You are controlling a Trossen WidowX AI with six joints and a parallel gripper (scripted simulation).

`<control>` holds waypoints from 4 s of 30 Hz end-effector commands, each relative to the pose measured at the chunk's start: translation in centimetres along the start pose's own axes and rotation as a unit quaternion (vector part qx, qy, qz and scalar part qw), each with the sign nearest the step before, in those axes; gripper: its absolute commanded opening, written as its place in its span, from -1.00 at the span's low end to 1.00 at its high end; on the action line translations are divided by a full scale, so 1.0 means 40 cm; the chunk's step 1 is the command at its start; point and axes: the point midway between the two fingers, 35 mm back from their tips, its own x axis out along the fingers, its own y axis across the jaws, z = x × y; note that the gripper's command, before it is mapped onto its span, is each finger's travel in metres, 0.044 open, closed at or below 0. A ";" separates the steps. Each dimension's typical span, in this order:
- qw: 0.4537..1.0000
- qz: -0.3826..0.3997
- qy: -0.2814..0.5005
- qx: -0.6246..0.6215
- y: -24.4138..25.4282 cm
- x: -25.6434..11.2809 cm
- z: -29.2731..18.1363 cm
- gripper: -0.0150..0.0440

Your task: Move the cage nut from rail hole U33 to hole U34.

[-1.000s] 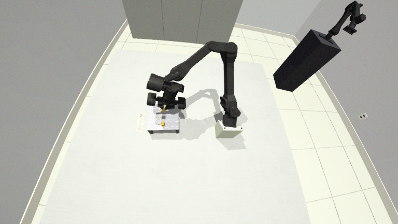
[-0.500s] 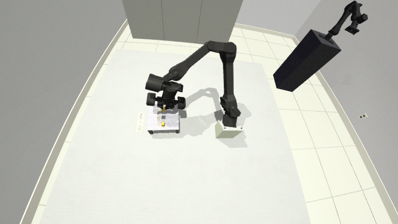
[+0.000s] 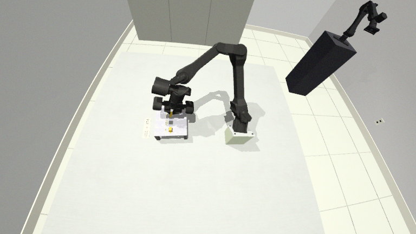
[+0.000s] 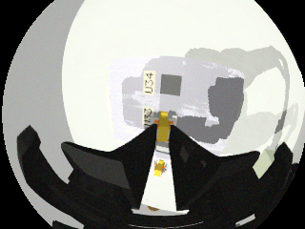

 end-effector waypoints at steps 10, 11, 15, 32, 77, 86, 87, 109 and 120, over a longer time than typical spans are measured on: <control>1.000 0.000 -0.001 0.001 -0.002 -0.002 0.000 -0.38; 1.000 0.000 -0.001 0.001 -0.002 -0.002 0.000 -0.38; 1.000 0.000 -0.001 0.001 -0.001 -0.003 0.000 -0.38; 1.000 -0.002 -0.001 0.001 0.000 -0.005 0.000 -0.38; 1.000 -0.018 -0.001 0.002 0.005 -0.012 0.000 -0.38; 1.000 -0.021 -0.001 0.002 0.006 -0.013 0.000 -0.38; 1.000 -0.021 -0.001 0.002 0.006 -0.014 0.000 -0.38; 1.000 -0.026 -0.001 0.002 0.008 -0.018 -0.001 -0.38; 1.000 -0.026 -0.001 0.002 0.009 -0.022 -0.001 -0.38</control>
